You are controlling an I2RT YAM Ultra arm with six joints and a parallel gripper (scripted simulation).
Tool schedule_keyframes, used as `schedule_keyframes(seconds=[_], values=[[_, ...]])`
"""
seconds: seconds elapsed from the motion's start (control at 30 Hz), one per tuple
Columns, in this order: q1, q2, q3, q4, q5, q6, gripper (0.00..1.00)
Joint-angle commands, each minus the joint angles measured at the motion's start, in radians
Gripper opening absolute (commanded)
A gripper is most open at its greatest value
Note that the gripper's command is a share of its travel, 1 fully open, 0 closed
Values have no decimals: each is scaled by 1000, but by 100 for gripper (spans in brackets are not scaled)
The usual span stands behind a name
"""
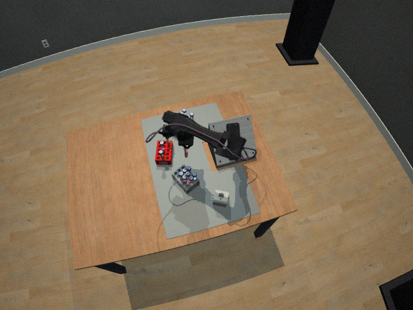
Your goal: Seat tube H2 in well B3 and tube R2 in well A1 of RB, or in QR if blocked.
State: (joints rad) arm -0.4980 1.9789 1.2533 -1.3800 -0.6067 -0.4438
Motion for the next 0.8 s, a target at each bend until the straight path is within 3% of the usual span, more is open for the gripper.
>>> schedule_keyframes(seconds=[0.0,0.1,0.23,0.27,0.4,0.67,0.77], values=[[9,-56,-26,-23,-24,24,0],[-7,-71,-15,-27,-26,29,0],[26,-111,-57,-37,-32,42,0],[30,-113,-13,-38,-35,46,0],[44,-72,10,-28,-43,65,0],[51,-82,43,-45,-54,92,0],[82,-51,59,-44,-59,106,0]])
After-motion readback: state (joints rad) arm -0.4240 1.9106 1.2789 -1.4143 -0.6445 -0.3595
